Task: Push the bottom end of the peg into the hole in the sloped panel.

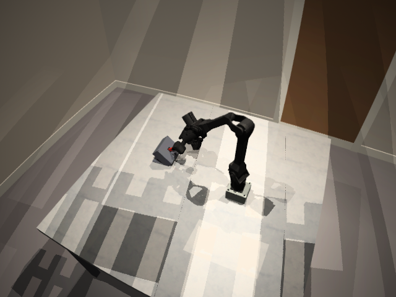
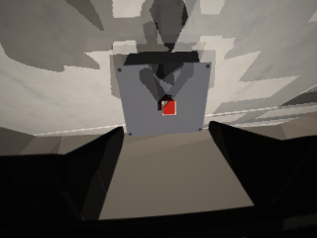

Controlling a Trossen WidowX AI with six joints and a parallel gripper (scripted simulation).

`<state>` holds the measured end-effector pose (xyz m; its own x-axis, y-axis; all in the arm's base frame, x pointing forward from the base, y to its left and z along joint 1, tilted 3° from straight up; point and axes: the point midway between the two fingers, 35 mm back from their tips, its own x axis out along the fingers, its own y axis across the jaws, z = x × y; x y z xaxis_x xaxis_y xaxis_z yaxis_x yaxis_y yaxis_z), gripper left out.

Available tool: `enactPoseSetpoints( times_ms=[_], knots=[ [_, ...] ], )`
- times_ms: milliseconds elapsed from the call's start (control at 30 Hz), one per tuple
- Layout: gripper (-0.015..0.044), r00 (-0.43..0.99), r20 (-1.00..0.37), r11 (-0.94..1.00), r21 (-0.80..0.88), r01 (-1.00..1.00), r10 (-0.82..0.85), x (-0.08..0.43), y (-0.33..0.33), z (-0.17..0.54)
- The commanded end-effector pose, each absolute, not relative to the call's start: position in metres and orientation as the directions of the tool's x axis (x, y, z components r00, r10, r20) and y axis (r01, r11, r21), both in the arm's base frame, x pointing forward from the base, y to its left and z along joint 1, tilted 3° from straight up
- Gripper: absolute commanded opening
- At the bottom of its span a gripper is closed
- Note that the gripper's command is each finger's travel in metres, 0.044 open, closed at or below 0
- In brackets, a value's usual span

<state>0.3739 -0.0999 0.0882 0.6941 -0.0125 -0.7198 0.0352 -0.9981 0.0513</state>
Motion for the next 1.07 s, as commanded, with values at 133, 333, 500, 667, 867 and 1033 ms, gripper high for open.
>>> enactPoseSetpoints(
  times_ms=[133, 333, 500, 667, 867, 1033],
  knots=[
    [0.044, 0.696, -0.718, -0.998, 0.051, 0.04, -0.009, 0.367, -0.099, 0.096],
    [0.044, 0.697, -0.717, -0.998, 0.052, 0.039, -0.01, 0.362, -0.1, 0.102],
    [0.044, 0.697, -0.717, -0.998, 0.052, 0.038, -0.011, 0.358, -0.1, 0.106],
    [0.044, 0.698, -0.716, -0.998, 0.053, 0.037, -0.012, 0.353, -0.1, 0.111],
    [0.044, 0.698, -0.716, -0.998, 0.054, 0.036, -0.013, 0.348, -0.101, 0.116],
    [0.044, 0.698, -0.715, -0.998, 0.054, 0.036, -0.014, 0.345, -0.101, 0.12]
  ],
)
